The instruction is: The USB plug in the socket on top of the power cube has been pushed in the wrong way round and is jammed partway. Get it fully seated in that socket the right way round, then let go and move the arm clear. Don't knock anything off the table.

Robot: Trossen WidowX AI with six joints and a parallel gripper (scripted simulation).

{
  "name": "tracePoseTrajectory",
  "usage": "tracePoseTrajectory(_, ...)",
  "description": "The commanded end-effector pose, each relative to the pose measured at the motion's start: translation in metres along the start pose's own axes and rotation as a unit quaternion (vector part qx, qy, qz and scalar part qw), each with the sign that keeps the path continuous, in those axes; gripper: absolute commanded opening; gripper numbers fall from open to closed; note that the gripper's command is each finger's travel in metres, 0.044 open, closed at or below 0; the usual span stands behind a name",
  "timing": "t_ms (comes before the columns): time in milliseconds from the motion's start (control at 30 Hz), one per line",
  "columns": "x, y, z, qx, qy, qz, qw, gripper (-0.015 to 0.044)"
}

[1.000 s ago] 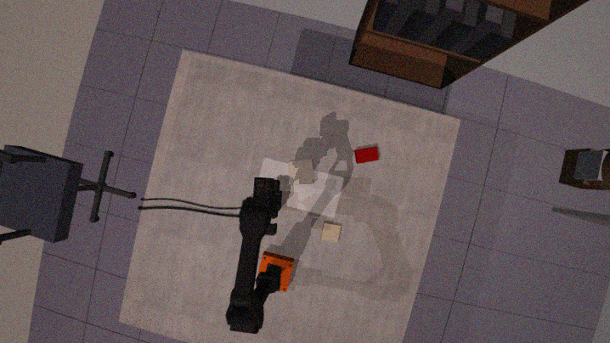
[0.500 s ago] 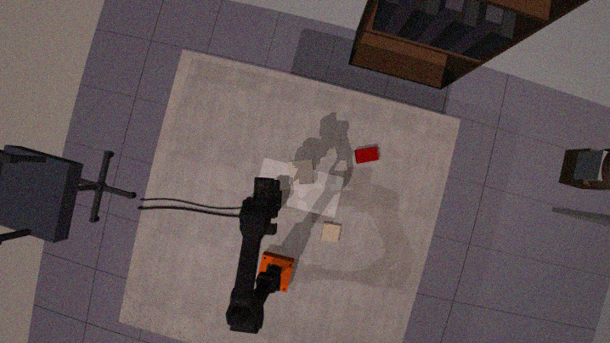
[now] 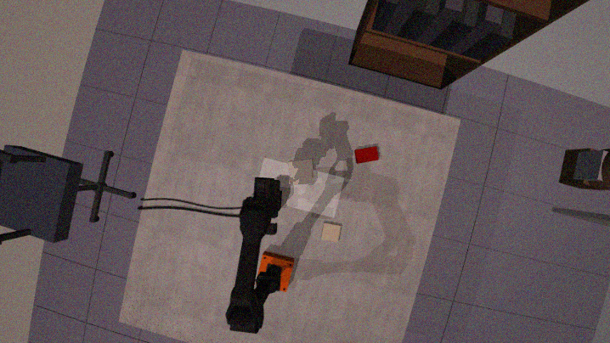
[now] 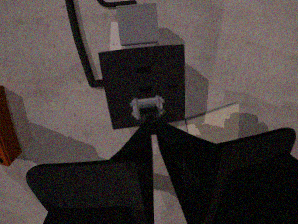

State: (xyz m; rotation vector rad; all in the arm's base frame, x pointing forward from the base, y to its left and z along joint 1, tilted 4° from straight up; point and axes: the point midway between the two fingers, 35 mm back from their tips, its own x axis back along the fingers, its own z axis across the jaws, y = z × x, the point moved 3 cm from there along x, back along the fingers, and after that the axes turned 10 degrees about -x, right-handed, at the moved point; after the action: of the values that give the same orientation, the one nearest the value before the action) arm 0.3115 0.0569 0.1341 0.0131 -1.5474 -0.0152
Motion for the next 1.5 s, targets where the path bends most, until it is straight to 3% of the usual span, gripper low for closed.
tracePoseTrajectory(0, -0.0007, -0.0003, -0.0003, 0.002, -0.001, 0.002, 1.0, 0.0)
tracePoseTrajectory(1467, -0.006, -0.0002, -0.0003, 0.002, -0.001, 0.002, 1.0, 0.0)
